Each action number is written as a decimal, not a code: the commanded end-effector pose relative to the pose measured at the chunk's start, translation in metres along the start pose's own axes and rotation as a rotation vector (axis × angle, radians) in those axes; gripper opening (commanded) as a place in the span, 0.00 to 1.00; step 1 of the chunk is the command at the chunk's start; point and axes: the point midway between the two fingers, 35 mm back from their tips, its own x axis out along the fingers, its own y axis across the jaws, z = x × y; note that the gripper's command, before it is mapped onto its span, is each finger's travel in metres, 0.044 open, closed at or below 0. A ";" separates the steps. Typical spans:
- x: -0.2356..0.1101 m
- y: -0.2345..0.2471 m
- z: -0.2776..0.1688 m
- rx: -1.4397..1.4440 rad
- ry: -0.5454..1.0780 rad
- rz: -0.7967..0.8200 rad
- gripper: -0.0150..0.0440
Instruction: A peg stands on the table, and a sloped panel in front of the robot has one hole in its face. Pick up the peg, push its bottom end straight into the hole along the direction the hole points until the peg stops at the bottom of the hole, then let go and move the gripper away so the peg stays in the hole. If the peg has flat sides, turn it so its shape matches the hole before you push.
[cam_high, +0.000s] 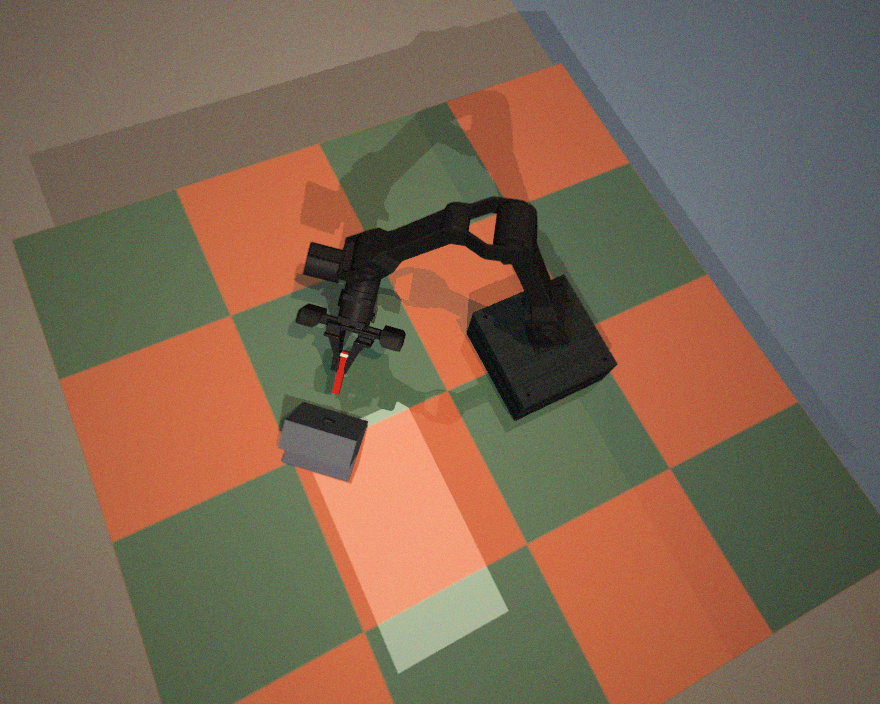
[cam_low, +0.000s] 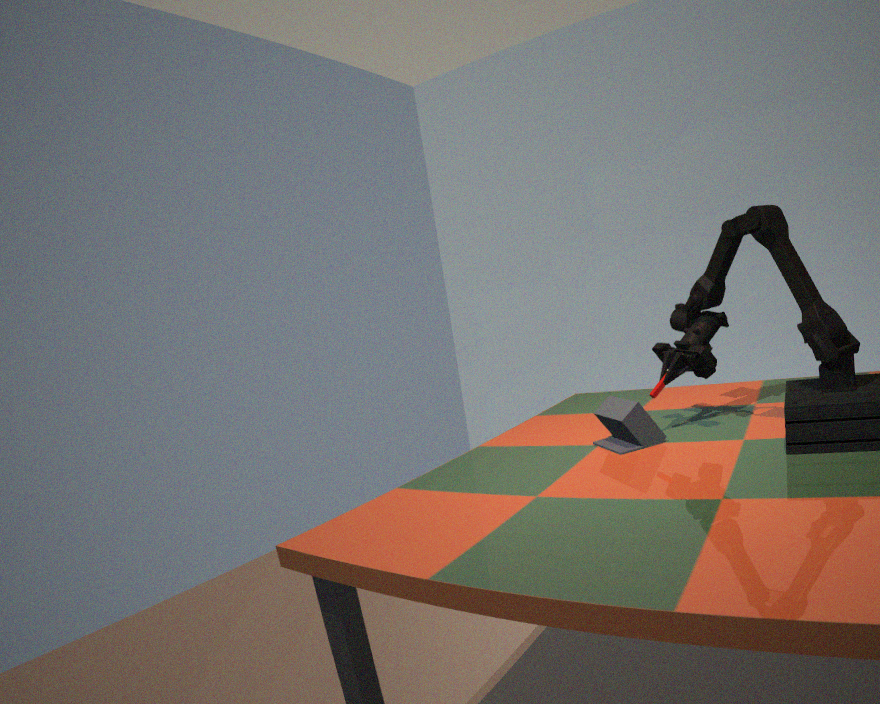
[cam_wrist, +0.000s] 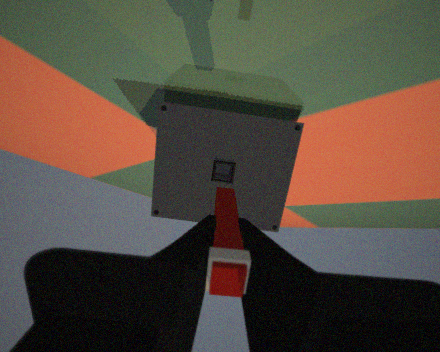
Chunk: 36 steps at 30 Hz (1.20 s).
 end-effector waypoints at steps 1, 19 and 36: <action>0.008 -0.002 0.002 0.020 0.009 -0.003 0.25; 0.026 -0.001 0.003 0.037 0.028 0.008 0.25; 0.041 0.000 0.002 0.037 0.030 0.009 0.25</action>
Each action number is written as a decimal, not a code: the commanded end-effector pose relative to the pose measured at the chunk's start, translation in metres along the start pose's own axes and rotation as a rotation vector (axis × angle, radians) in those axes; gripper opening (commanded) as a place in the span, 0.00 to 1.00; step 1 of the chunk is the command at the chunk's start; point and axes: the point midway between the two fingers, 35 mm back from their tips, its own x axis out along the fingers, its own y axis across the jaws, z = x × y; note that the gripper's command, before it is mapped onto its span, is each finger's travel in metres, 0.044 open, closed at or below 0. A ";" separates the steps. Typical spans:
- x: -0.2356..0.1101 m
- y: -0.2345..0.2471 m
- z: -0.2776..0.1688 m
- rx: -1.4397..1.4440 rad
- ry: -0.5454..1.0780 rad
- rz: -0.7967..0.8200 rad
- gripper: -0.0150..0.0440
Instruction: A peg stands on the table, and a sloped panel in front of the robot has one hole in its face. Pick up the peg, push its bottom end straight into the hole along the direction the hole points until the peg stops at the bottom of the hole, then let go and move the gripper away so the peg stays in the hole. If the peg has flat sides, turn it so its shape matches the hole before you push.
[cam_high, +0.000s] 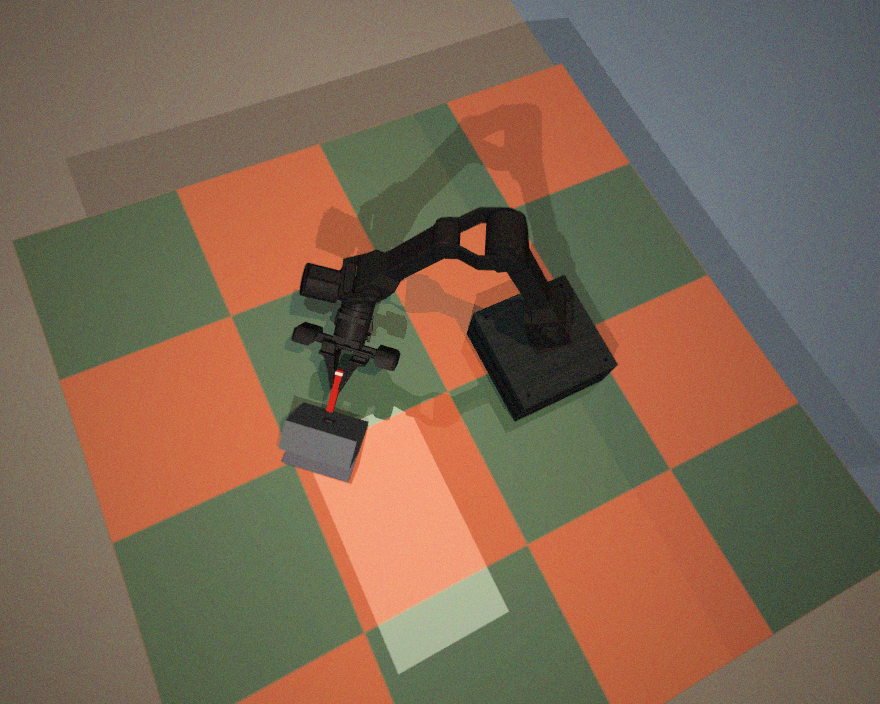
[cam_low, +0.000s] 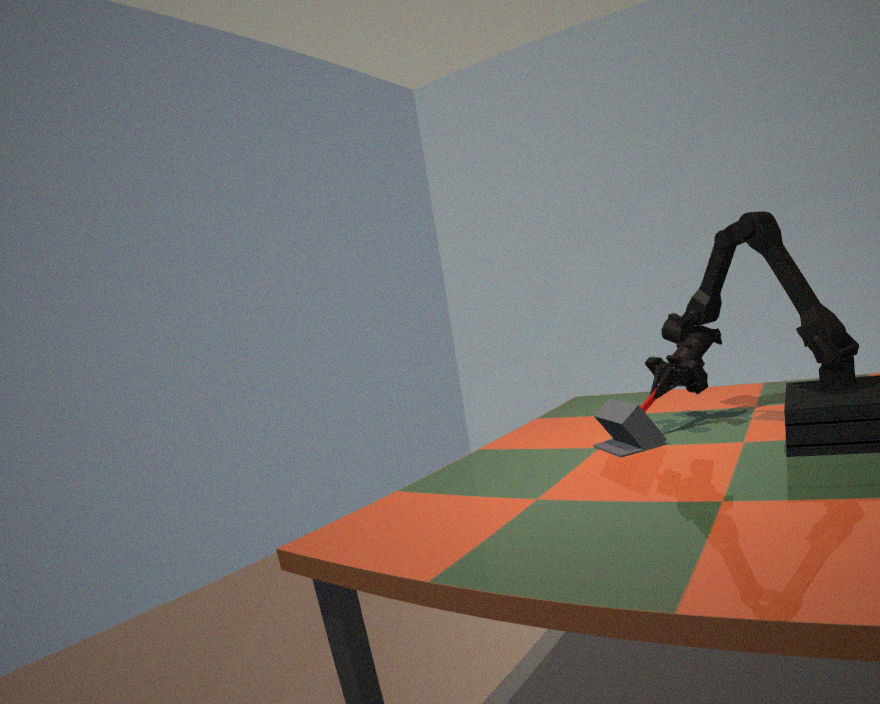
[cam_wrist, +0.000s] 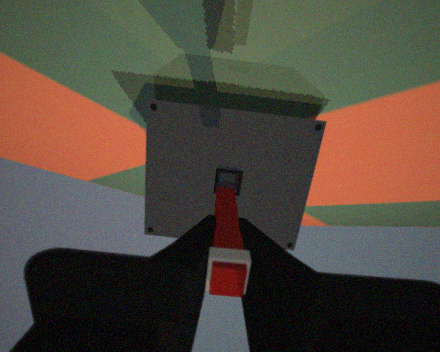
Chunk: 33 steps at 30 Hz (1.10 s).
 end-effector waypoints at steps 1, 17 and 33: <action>0.007 -0.002 0.002 0.011 -0.002 -0.003 0.25; 0.011 -0.001 -0.001 -0.002 0.005 -0.001 0.25; 0.011 -0.003 0.002 -0.002 0.004 -0.001 0.25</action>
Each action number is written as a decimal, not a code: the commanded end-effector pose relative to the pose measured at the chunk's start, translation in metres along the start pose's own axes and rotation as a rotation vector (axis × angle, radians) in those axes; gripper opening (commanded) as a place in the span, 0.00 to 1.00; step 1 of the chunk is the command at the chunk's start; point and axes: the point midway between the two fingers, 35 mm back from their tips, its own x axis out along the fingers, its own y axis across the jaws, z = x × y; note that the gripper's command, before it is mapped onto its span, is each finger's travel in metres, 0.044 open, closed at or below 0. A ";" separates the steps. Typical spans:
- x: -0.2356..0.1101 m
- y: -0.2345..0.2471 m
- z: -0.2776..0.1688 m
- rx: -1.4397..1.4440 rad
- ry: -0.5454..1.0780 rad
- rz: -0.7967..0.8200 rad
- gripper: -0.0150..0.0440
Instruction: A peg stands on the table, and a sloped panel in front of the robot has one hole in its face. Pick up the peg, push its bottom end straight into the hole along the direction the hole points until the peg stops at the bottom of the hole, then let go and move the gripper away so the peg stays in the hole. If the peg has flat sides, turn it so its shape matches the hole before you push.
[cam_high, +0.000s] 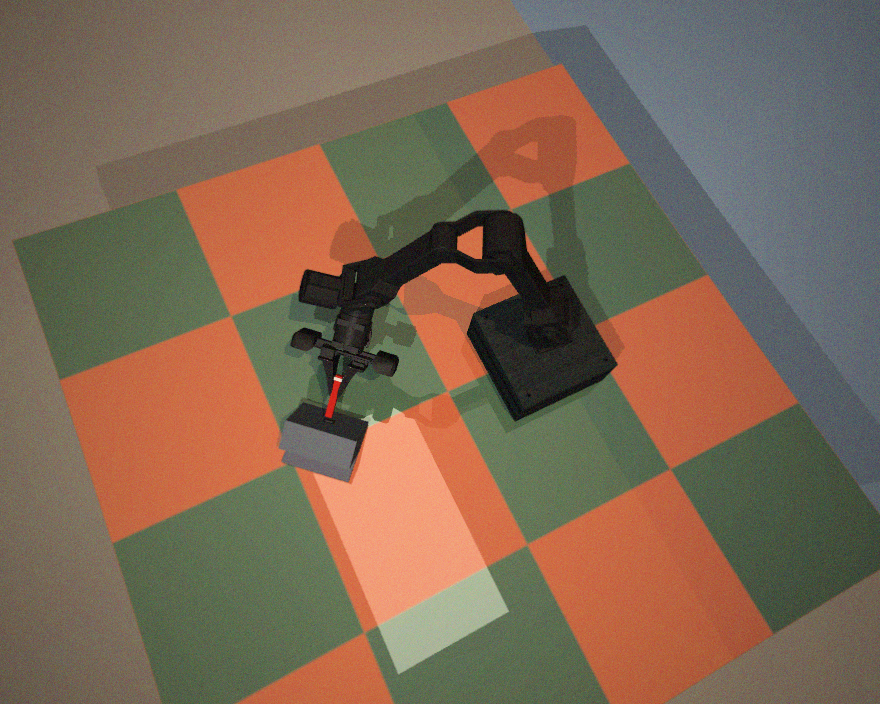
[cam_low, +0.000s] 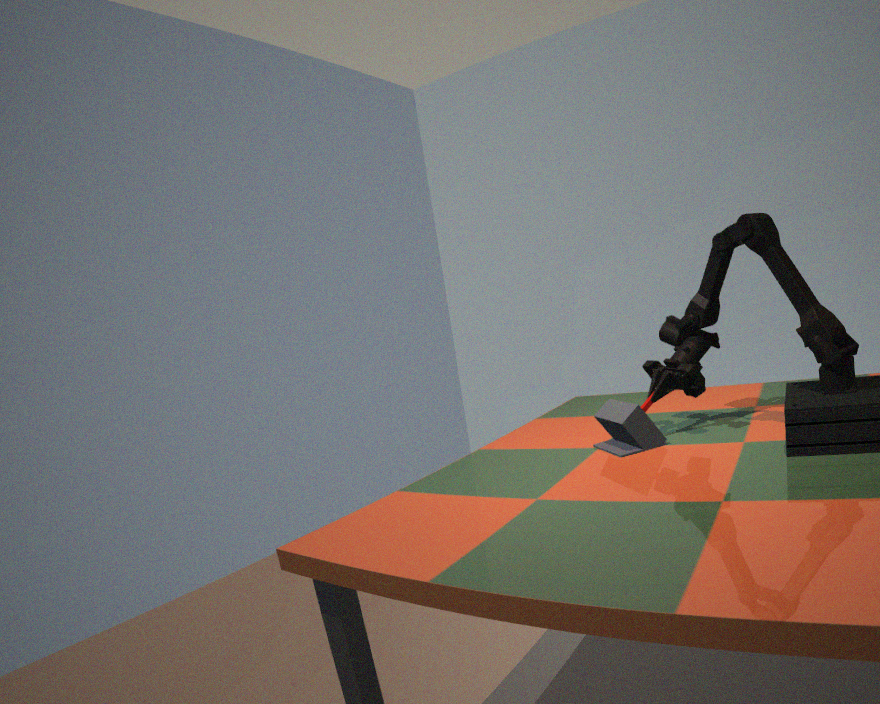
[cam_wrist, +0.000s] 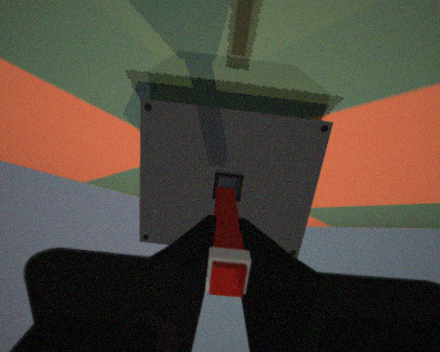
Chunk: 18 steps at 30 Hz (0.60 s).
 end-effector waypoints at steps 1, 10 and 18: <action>0.000 -0.002 0.002 -0.004 0.000 -0.002 0.25; 0.001 -0.004 0.004 -0.004 0.000 -0.002 0.25; 0.006 -0.004 0.004 -0.004 0.001 -0.002 0.25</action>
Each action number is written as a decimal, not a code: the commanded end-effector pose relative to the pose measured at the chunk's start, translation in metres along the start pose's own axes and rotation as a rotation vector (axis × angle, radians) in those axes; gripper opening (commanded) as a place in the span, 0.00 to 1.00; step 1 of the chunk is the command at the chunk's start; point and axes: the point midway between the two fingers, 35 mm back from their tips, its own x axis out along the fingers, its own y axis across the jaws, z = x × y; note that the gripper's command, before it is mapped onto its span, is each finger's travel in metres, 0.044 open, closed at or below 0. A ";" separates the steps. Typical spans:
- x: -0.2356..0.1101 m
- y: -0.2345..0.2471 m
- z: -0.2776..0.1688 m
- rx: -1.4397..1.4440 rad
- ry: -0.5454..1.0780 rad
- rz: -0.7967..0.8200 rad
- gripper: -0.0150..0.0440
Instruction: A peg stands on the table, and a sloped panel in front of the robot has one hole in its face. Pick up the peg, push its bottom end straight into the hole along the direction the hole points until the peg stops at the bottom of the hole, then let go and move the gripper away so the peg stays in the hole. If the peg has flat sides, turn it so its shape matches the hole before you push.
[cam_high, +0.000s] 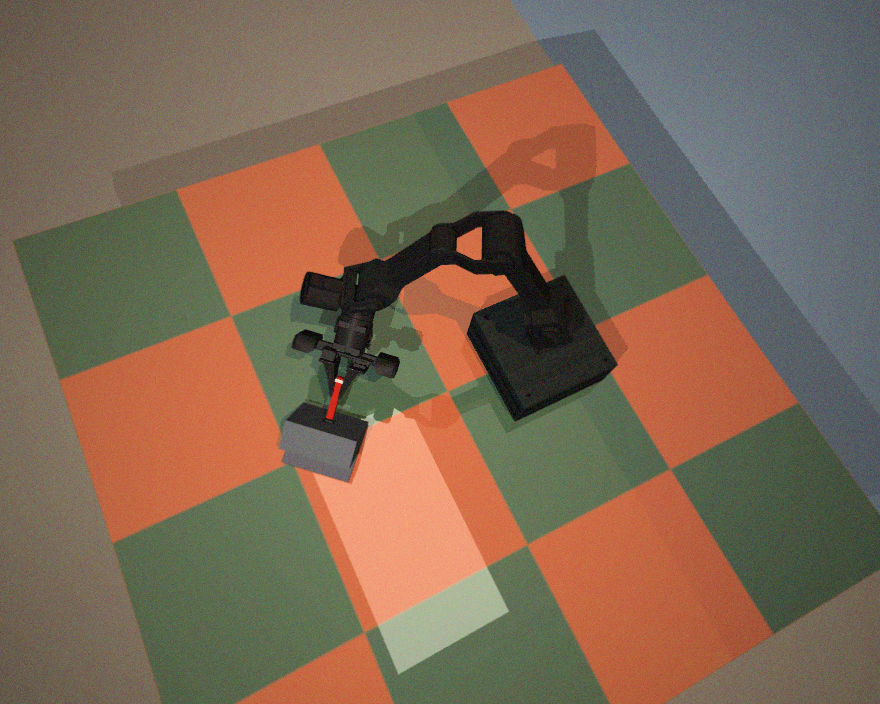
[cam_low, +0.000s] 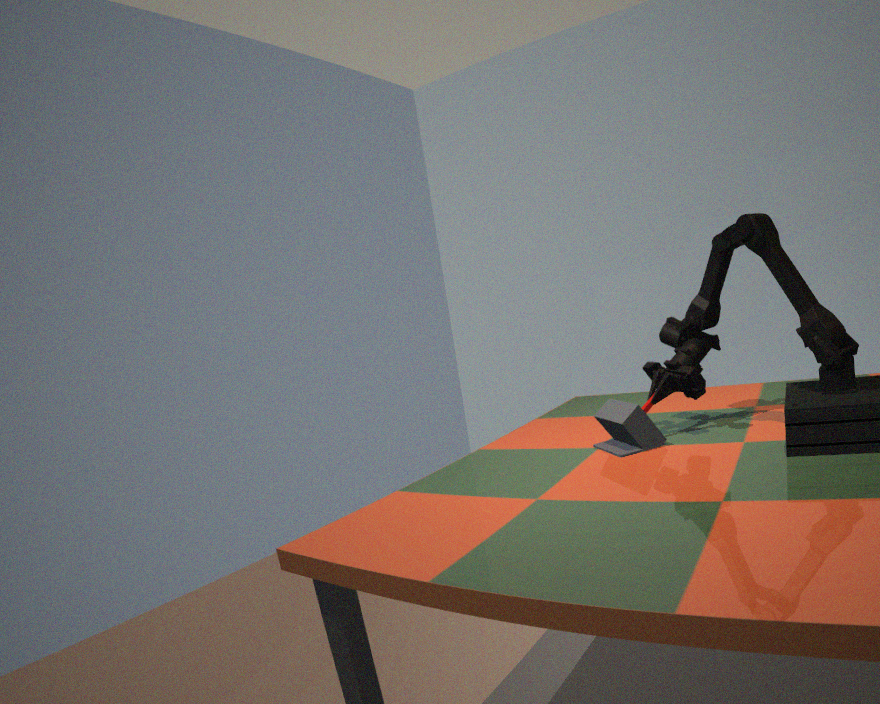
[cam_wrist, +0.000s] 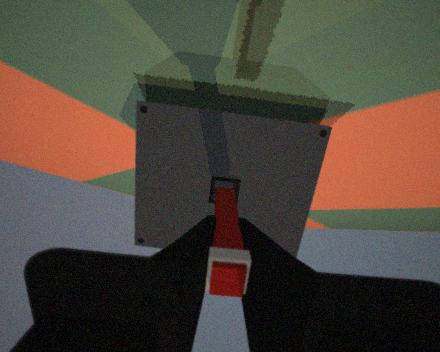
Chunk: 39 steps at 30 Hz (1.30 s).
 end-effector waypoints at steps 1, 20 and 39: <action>0.003 -0.002 0.002 0.009 -0.002 -0.002 0.25; 0.013 0.000 0.002 0.009 -0.001 -0.002 0.25; 0.026 0.001 0.001 0.009 0.000 -0.002 0.25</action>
